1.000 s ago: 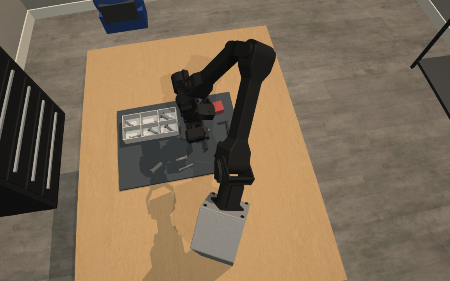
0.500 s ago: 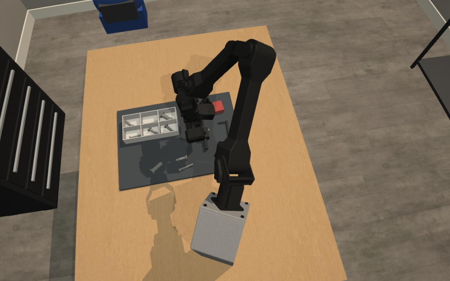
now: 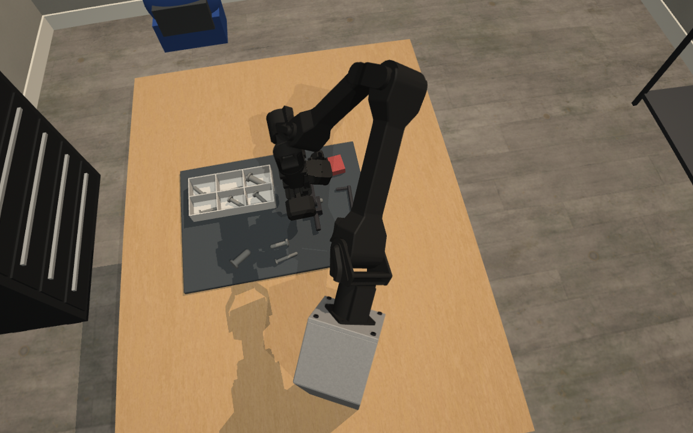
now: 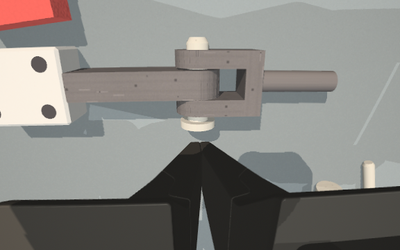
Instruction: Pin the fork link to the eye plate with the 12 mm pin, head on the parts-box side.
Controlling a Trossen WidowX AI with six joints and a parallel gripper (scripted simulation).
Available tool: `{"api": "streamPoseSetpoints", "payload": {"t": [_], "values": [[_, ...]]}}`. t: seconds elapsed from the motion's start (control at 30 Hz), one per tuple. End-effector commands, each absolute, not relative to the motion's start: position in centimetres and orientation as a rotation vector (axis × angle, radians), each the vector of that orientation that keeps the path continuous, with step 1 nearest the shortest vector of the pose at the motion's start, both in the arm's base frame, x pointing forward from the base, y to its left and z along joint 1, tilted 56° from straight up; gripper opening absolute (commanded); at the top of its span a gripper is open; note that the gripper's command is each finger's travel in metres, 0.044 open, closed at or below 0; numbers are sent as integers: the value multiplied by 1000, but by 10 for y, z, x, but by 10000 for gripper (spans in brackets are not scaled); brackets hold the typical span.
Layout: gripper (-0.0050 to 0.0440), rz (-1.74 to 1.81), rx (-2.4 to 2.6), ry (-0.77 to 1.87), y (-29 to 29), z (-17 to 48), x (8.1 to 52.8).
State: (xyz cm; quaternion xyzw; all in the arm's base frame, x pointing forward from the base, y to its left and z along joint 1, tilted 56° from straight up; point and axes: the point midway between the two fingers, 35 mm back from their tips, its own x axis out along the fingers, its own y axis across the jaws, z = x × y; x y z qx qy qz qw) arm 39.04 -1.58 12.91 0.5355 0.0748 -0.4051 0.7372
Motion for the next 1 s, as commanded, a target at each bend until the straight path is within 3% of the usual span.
{"api": "streamPoseSetpoints", "payload": {"t": [0.0, 0.97], "values": [[-50, -872, 1193, 163, -17, 135, 389], [-50, -860, 1202, 191, -4, 127, 396]]}}
